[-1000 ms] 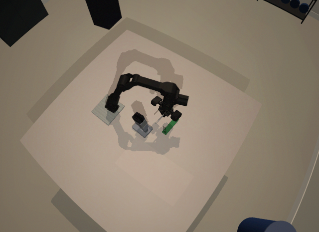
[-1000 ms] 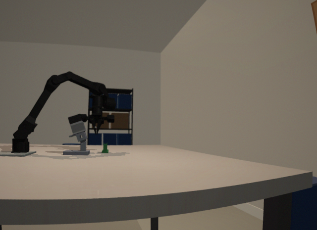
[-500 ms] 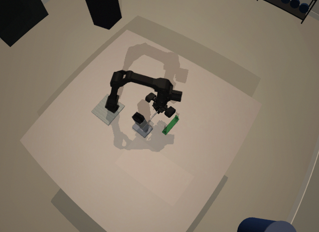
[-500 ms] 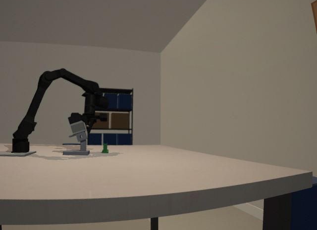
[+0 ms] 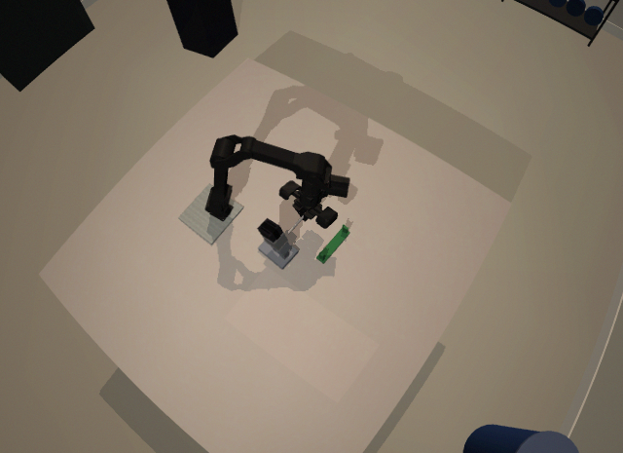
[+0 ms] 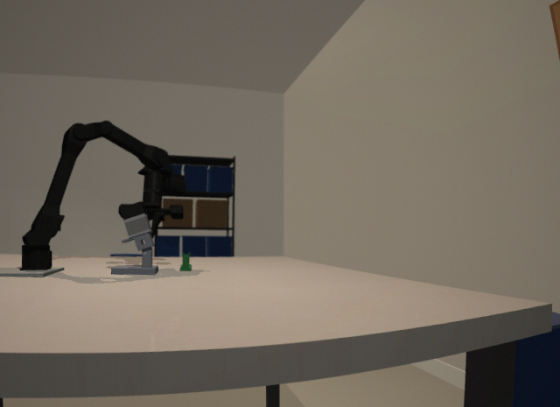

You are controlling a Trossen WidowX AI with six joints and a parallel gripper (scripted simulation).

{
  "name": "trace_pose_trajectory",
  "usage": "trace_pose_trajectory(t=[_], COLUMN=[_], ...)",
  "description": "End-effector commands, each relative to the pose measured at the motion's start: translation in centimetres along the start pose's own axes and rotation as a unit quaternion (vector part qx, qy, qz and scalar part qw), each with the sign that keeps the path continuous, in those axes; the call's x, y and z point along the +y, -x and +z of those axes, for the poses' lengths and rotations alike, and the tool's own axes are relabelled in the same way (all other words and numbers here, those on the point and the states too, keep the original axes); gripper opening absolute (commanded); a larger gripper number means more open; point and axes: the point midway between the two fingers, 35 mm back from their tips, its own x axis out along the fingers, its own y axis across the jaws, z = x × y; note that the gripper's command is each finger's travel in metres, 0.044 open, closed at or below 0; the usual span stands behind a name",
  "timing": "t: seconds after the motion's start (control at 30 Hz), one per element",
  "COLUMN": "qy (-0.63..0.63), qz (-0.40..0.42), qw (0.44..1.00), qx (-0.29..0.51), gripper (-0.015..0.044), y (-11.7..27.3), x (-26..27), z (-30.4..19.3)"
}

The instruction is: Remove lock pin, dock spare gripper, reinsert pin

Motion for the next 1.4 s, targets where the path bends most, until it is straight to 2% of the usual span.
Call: trace_pose_trajectory(t=[0.0,0.33,1.37], qy=[-0.001,-0.002,-0.003], qz=[0.003,0.000,-0.002], qw=[1.000,1.000,1.000], qx=[-0.001,-0.002,-0.003], gripper=[0.0000,0.0000,0.0000], y=[-1.6,-4.1,-4.0], x=[0.2,0.4,0.2], z=[0.4,1.0,-0.8])
